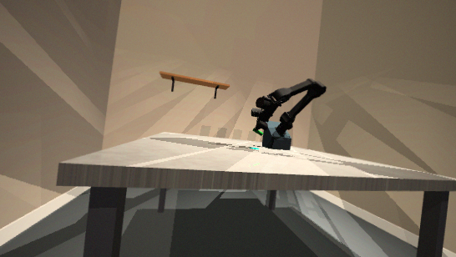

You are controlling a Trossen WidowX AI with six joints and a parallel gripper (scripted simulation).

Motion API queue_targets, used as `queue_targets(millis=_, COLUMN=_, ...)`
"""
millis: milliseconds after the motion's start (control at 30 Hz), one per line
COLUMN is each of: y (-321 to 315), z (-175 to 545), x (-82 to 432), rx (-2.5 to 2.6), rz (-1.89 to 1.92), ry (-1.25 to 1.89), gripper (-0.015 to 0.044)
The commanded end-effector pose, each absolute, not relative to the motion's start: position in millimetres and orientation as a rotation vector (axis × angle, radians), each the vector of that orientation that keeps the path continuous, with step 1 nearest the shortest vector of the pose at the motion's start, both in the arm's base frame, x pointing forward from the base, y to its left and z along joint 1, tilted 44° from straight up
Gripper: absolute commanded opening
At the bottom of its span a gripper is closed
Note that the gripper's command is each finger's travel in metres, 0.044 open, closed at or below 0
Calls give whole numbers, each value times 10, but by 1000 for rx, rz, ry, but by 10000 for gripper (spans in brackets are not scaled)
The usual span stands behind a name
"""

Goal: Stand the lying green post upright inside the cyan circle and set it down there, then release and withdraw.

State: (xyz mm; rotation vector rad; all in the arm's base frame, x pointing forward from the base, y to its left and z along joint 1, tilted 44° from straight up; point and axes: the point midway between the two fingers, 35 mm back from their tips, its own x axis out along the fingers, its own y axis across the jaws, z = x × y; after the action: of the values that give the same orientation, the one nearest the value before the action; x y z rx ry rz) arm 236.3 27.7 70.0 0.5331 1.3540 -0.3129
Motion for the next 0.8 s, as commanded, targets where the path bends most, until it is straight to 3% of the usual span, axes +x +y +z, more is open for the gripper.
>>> queue_targets(millis=0, y=269, z=685, x=2355, rx=525, rz=-336, ry=1332, gripper=23)
queue_targets(millis=767, y=273, z=686, x=2377, rx=488, rz=-410, ry=1194, gripper=23)
